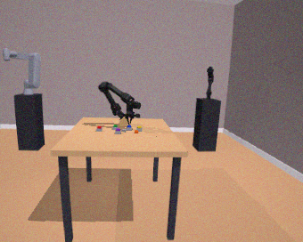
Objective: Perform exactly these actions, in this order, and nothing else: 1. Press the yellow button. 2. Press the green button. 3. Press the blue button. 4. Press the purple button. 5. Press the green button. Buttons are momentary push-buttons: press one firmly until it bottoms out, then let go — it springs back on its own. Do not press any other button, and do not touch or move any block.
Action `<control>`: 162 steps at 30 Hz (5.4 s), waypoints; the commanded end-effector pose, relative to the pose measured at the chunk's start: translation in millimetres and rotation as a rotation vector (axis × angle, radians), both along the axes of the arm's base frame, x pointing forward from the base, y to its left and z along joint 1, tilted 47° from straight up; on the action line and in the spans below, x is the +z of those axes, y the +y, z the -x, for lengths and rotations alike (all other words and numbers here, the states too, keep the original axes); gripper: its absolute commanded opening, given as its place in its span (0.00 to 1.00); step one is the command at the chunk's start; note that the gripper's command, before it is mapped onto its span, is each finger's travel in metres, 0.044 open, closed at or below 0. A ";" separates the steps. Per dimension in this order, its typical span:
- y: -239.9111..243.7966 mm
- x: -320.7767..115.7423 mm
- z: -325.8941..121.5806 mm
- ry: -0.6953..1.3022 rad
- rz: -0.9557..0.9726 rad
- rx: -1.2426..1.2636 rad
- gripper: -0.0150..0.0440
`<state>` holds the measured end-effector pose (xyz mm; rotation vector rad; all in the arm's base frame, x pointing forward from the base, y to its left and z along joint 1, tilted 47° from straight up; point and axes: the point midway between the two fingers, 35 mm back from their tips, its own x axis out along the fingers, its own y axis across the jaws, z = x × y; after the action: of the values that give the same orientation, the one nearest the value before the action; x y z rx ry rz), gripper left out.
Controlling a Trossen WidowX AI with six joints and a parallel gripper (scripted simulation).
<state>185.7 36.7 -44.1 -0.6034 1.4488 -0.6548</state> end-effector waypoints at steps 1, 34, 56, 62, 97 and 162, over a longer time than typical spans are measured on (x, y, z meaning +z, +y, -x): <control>-5.4 -3.5 1.1 0.005 0.006 0.005 0.29; 31.1 28.9 0.4 0.006 0.003 0.005 0.29; -7.8 130.1 -123.4 0.001 0.009 0.005 0.29; -45.5 94.9 -125.2 0.000 0.010 0.005 0.29; -78.1 65.6 -124.9 0.000 0.013 0.005 0.29; -87.7 89.4 10.3 0.007 0.011 0.005 0.29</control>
<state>176.4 -47.4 48.1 -0.6103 1.4492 -0.6580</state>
